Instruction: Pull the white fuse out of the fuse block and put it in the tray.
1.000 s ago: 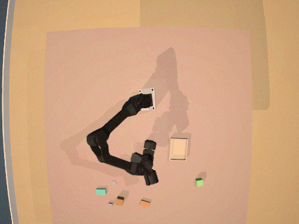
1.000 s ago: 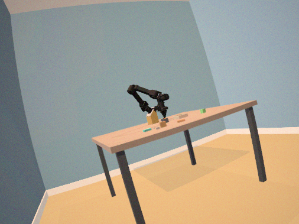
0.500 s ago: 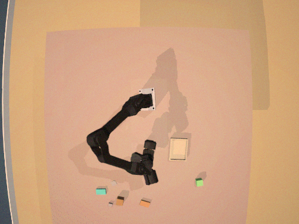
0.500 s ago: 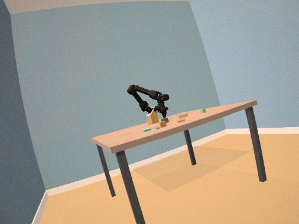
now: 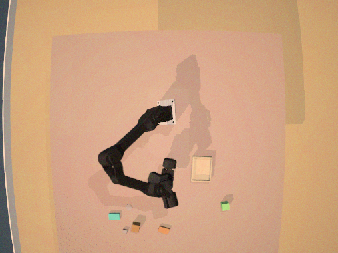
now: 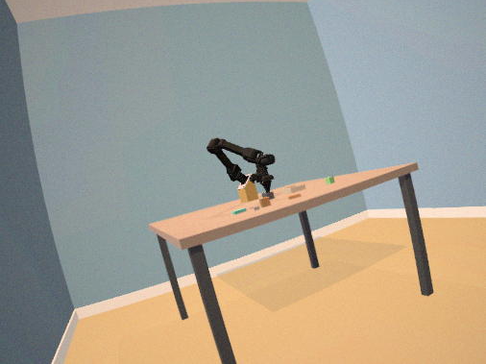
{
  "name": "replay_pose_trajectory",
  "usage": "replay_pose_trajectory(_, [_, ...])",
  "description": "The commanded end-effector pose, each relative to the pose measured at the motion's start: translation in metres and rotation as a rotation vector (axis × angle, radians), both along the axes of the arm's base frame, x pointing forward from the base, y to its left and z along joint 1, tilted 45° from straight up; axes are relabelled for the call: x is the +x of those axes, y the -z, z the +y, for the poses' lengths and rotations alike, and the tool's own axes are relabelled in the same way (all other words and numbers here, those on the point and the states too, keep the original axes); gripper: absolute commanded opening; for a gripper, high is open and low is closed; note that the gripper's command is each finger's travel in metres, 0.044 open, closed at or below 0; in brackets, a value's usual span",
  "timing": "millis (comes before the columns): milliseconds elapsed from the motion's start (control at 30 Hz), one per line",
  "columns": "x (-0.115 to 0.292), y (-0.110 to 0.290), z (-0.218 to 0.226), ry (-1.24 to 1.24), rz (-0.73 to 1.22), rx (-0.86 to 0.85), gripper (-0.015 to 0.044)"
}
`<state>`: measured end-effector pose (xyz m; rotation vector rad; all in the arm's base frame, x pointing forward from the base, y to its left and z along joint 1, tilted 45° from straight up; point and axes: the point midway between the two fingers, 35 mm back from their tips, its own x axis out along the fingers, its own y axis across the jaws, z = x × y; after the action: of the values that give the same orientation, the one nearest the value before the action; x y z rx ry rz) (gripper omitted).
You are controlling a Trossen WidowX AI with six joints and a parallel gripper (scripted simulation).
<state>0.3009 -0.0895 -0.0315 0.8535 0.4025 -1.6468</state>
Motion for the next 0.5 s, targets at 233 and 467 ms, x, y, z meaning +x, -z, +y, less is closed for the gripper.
replay_pose_trajectory(233, [0.0003, -0.0004, 0.0003, 0.0, -0.001, 0.0, 0.0])
replay_pose_trajectory(467, [0.0006, -0.0027, 0.0026, 0.0, 0.0, 0.0, 0.0])
